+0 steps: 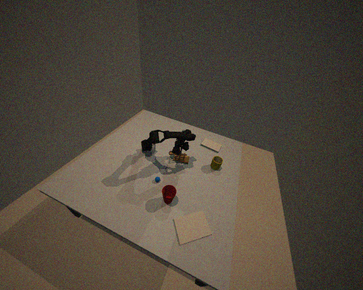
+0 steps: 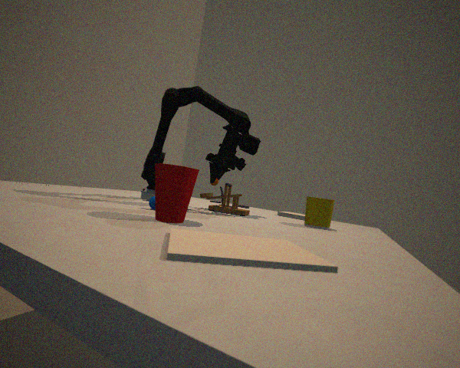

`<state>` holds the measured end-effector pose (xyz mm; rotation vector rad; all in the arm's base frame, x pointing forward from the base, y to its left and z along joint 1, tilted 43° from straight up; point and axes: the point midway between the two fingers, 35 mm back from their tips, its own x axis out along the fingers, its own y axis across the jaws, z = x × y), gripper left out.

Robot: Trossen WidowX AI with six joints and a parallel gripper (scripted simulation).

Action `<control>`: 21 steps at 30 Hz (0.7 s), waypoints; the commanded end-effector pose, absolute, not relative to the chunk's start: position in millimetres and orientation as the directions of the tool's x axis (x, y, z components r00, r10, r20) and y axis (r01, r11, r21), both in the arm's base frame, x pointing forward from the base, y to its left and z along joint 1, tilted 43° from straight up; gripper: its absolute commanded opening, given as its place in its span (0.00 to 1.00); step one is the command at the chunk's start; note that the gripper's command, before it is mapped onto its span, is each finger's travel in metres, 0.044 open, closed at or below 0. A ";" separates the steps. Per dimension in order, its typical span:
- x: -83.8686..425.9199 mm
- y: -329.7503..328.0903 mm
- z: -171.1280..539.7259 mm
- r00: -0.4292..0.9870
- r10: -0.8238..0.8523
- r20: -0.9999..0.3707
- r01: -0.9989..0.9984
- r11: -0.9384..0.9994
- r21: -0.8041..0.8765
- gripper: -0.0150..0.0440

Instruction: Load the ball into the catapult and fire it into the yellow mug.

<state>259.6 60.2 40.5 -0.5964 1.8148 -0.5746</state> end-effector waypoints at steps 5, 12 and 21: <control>225.9 67.5 25.3 -0.337 -0.666 -0.665 -0.126 0.732 -0.669 0.25; 226.0 58.9 16.1 -0.337 -0.666 -0.665 -0.126 0.732 -0.669 0.25; 226.0 52.8 9.4 -0.337 -0.666 -0.665 -0.126 0.732 -0.670 0.25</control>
